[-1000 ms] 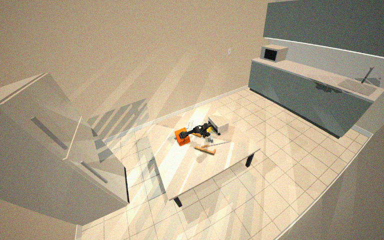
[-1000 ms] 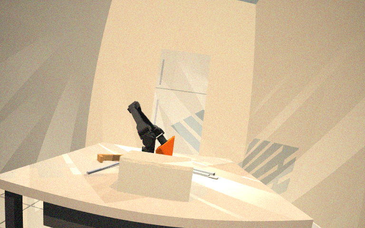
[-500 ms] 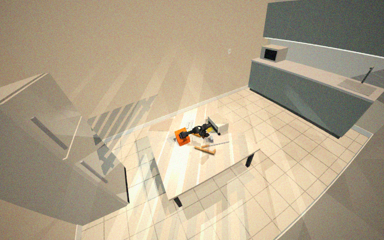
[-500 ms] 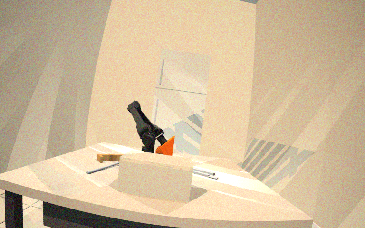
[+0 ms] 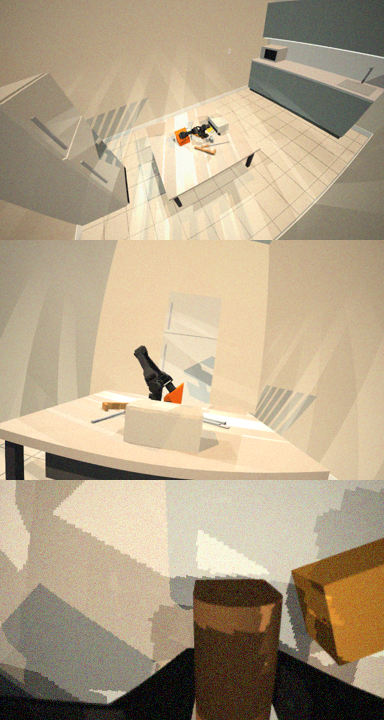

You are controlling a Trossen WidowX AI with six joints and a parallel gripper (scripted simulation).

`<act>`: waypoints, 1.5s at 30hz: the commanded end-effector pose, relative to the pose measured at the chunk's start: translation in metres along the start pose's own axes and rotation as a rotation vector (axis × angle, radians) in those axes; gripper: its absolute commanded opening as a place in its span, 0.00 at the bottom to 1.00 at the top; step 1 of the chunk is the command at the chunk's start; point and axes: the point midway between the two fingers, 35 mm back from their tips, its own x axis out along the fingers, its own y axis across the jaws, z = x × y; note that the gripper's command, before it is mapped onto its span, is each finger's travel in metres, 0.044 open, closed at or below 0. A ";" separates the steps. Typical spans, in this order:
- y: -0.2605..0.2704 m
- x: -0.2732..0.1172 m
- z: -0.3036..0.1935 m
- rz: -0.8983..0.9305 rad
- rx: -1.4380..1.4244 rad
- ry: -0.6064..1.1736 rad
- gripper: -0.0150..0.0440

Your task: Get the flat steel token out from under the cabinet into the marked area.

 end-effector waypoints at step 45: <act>0.003 0.001 0.058 -0.002 -0.007 -0.005 0.25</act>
